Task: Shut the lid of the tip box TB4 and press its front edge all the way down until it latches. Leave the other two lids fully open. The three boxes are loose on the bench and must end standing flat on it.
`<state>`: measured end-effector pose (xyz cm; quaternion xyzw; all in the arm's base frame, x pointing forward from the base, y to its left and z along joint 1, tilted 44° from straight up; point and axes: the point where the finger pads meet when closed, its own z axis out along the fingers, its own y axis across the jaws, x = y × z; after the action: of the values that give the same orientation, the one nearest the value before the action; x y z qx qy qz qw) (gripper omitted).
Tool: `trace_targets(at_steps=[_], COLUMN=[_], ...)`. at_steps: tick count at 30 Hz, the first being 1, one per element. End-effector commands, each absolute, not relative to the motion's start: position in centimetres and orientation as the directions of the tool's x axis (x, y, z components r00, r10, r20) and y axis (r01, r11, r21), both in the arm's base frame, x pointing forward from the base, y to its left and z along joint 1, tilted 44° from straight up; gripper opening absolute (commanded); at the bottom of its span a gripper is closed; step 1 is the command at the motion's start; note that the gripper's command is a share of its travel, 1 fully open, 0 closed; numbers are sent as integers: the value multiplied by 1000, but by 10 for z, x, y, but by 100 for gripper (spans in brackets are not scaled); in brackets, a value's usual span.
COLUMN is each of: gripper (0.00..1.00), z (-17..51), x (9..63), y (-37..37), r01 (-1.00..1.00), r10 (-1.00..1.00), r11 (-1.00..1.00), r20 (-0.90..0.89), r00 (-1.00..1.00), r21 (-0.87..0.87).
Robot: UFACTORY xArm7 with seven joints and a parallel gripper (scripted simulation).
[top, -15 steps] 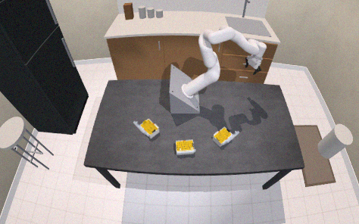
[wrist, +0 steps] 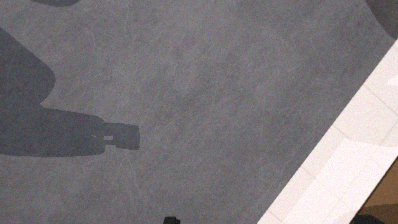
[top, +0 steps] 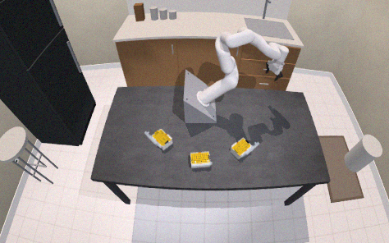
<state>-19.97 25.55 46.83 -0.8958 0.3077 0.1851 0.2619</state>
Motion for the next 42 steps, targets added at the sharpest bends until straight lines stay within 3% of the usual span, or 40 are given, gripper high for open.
trace_targets(at_steps=[1,42], gripper=[100,100], z=[470,511], x=[-200,-53], y=[255,236], r01=[-648,-739], r10=[-452,-550], r11=[-673,-497], r20=[-495,-494], r00=[742,673], r21=[-357,-454])
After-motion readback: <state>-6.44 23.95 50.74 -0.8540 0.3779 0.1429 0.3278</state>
